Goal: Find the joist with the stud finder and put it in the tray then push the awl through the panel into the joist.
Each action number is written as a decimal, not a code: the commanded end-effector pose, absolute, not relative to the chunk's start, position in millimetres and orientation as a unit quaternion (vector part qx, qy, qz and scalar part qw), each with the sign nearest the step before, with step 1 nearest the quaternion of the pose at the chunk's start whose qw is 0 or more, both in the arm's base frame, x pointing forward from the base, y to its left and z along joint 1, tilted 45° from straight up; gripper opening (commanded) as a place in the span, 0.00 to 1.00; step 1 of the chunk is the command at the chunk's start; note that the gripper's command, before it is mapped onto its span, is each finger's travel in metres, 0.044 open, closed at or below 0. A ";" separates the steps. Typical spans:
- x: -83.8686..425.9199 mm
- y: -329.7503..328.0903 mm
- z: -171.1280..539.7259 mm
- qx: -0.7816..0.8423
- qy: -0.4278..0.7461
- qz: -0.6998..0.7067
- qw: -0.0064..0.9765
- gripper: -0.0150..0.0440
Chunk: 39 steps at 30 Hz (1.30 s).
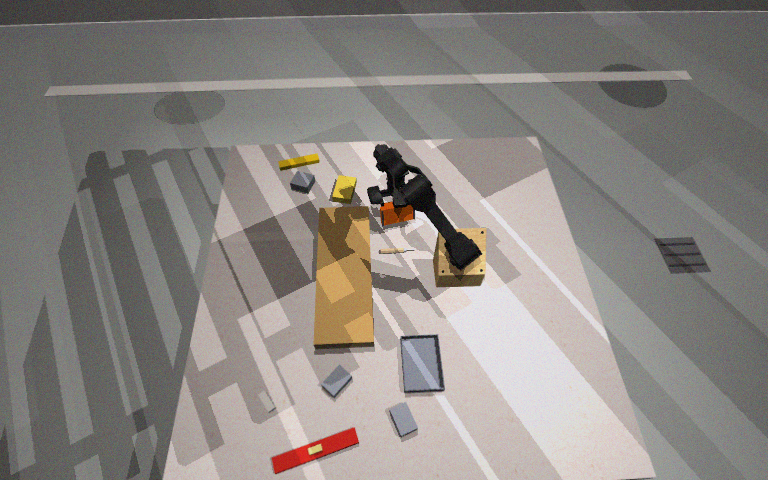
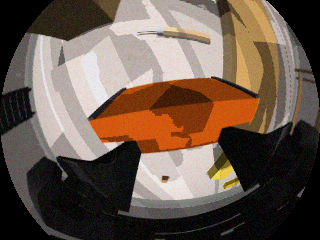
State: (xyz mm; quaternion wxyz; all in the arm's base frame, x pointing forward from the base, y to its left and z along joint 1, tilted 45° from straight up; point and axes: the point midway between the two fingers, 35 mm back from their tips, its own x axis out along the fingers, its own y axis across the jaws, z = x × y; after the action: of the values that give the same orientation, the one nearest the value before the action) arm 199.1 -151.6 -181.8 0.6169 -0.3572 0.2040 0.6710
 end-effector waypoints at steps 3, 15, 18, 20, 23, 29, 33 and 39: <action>200.4 -154.1 -179.6 -0.368 0.216 0.665 0.612 0.25; 200.1 -152.6 -179.4 -0.384 0.231 0.657 0.606 0.25; 200.0 -152.2 -179.3 -0.388 0.235 0.654 0.605 0.25; 199.9 -151.9 -179.2 -0.391 0.238 0.653 0.604 0.25; 199.8 -151.6 -179.1 -0.395 0.242 0.650 0.602 0.25; 199.6 -150.8 -178.7 -0.403 0.249 0.645 0.599 0.25; 199.5 -150.3 -178.4 -0.408 0.254 0.642 0.598 0.25; 199.3 -149.6 -177.9 -0.416 0.261 0.636 0.595 0.25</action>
State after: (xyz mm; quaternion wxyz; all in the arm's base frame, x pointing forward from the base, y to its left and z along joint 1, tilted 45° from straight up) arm 197.8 -146.5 -180.3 0.5983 -0.4072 0.2525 0.6423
